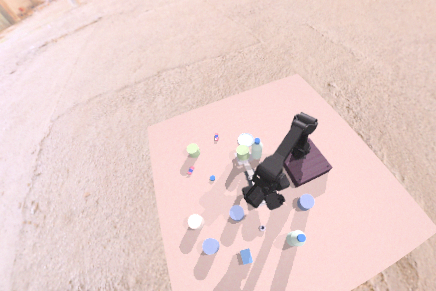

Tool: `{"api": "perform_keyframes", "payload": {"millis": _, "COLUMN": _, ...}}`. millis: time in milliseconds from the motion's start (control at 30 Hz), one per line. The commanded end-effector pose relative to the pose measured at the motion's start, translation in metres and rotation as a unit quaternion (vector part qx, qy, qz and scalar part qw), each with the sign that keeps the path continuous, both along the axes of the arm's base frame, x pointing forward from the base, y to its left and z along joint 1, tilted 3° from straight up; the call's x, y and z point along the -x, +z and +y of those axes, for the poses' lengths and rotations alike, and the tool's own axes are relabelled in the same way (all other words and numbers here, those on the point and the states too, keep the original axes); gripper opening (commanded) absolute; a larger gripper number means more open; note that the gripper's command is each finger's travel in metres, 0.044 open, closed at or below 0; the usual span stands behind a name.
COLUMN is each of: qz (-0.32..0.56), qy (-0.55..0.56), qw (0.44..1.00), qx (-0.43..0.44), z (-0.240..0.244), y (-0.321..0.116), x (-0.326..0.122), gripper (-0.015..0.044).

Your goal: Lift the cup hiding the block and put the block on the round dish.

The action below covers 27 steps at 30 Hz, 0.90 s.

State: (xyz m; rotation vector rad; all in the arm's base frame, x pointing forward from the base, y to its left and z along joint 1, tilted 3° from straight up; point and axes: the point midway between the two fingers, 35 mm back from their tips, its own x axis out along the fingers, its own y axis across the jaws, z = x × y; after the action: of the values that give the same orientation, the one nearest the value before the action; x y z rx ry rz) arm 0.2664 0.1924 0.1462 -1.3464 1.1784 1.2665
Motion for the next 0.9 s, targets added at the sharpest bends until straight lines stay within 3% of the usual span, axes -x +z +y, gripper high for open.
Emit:
{"api": "perform_keyframes", "payload": {"millis": 0, "qz": -0.001, "qy": 0.0, "qw": 1.0, "qx": -0.001, "z": 0.0, "y": 0.0, "x": 0.0, "gripper": 0.0}}
{"api": "perform_keyframes", "payload": {"millis": 467, "qz": -0.001, "qy": 0.0, "qw": 1.0, "qx": -0.001, "z": 0.001, "y": -0.001, "x": 0.0, "gripper": 0.0}}
{"api": "perform_keyframes", "payload": {"millis": 867, "qz": -0.002, "qy": -0.001, "qw": 1.0, "qx": -0.006, "z": 0.058, "y": -0.058, "x": 0.045, "gripper": 0.0}}
